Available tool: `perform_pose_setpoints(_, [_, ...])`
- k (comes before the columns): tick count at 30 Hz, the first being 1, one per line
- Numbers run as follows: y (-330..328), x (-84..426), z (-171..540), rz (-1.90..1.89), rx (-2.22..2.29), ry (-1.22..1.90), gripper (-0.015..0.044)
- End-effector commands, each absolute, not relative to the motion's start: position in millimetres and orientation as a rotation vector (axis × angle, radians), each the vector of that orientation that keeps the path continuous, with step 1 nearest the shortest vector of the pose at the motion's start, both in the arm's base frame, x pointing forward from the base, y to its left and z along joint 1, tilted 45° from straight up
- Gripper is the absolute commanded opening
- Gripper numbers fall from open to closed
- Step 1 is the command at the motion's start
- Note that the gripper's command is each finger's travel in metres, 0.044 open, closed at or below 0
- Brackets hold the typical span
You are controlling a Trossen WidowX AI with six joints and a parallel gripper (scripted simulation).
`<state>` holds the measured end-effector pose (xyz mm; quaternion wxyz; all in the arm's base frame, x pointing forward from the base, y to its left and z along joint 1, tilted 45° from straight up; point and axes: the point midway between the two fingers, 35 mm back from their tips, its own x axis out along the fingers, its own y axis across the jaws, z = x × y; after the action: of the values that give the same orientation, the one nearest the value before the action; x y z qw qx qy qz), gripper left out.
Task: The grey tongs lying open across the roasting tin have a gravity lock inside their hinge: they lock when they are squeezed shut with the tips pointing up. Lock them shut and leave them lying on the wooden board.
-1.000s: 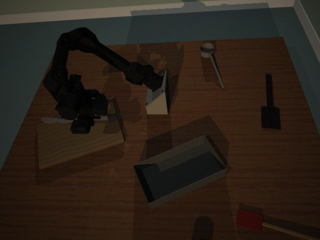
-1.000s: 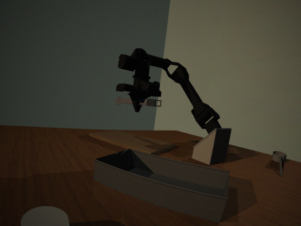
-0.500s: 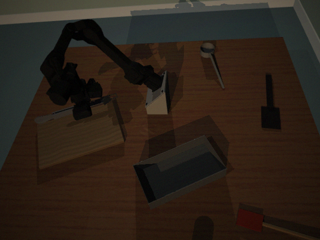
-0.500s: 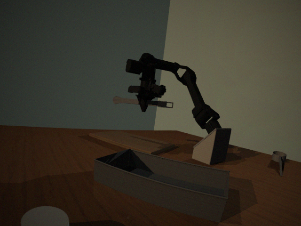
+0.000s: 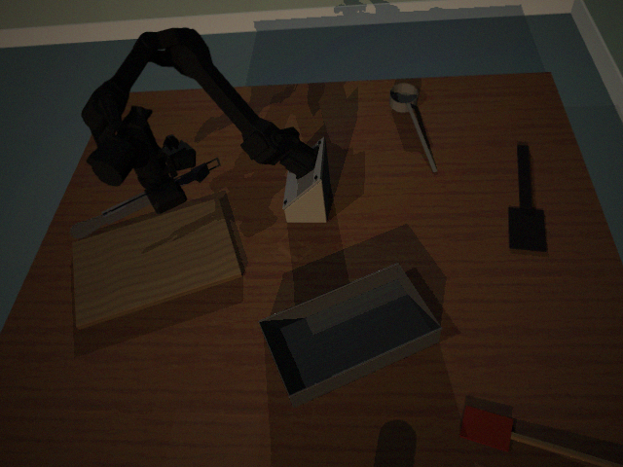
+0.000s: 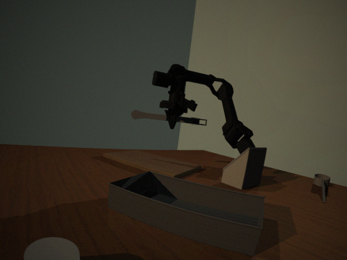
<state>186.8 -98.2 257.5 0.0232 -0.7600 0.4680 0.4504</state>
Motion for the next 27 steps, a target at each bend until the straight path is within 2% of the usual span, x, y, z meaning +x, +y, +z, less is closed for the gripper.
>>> perform_pose_setpoints(1, [-99, 185, 257, 1.409, -2.359, 1.452, -0.0150])
perform_pose_setpoints(27, [-96, 197, 253, 0.963, -2.828, 1.465, -0.0150])
